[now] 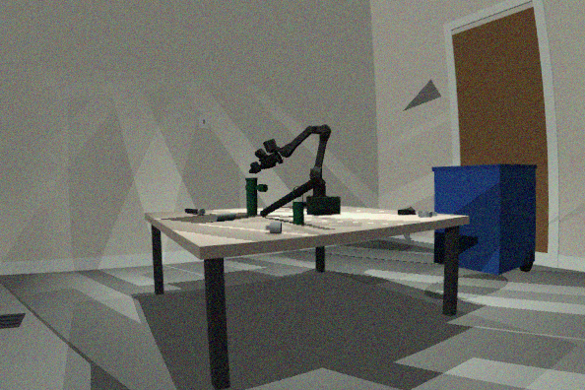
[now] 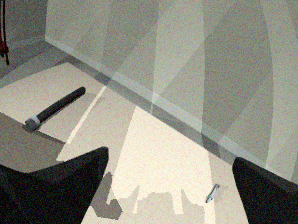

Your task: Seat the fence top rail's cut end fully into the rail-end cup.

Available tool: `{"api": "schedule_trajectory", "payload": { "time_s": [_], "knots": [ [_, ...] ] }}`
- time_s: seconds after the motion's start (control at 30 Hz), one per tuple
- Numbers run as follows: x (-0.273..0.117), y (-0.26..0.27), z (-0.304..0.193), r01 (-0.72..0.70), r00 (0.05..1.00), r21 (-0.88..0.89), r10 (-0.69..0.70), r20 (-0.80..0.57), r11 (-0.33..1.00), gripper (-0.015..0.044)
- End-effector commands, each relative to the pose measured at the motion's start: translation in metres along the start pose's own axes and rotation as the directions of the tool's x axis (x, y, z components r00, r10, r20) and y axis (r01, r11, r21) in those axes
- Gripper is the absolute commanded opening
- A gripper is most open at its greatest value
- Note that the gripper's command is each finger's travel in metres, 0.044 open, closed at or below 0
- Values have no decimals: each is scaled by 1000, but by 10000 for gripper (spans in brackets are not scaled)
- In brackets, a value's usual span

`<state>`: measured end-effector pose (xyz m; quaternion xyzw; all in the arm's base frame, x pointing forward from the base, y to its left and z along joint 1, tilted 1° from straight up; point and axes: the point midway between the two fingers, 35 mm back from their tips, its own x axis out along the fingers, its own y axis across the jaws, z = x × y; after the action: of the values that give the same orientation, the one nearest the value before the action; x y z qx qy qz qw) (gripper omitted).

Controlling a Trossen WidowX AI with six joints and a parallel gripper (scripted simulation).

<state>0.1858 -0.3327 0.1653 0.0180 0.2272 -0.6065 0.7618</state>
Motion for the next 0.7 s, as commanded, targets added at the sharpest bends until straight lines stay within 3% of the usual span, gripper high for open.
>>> {"api": "schedule_trajectory", "payload": {
  "time_s": [0.0,0.3,0.47,0.67],
  "knots": [
    [-25,56,6,-206,978,-67,203,-49,976,440],
    [-133,163,-12,-653,753,-233,585,-301,720,440],
    [-201,186,-29,-806,589,-270,670,-451,527,440],
    [-270,188,-49,-908,418,-273,679,-603,317,440]
  ]
}}
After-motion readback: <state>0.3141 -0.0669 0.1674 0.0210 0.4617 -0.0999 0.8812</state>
